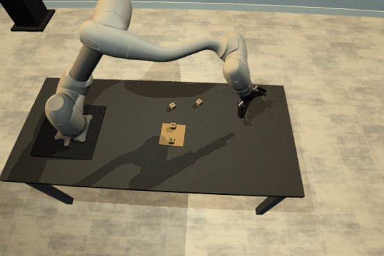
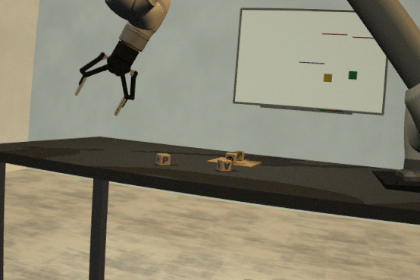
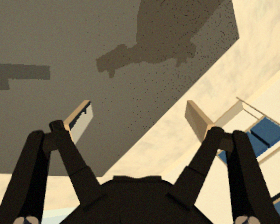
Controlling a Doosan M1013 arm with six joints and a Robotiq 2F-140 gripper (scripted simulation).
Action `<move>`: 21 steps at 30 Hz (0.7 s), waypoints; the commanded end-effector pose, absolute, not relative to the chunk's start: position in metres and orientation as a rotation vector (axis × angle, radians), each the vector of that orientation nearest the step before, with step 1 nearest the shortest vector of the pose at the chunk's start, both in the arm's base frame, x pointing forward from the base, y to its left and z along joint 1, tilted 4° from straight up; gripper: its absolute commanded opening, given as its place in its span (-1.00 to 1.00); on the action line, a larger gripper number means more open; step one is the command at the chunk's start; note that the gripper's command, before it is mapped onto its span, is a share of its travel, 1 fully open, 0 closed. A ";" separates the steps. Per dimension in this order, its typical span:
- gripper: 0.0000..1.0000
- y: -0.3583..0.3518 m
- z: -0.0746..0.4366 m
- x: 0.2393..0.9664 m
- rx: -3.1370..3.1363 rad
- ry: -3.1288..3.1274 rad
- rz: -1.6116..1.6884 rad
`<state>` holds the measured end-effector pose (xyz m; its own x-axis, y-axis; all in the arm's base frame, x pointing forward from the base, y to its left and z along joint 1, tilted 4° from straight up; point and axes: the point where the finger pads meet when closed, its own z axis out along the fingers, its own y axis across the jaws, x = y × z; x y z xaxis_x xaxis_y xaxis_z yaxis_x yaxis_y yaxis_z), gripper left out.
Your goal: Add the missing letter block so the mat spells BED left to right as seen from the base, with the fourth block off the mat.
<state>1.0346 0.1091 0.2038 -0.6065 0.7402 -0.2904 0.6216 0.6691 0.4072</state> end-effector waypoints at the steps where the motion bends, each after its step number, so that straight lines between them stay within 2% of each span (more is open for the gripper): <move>1: 1.00 0.115 0.199 1.020 1.072 2.482 0.364; 3: 1.00 0.134 0.184 0.969 1.107 2.597 0.346; 14: 1.00 0.204 0.128 0.787 1.231 3.015 0.256; 16: 1.00 0.204 0.128 0.787 1.231 3.015 0.256; 18: 1.00 0.224 0.113 0.736 1.264 3.132 0.225; 21: 1.00 0.225 0.112 0.733 1.266 3.139 0.222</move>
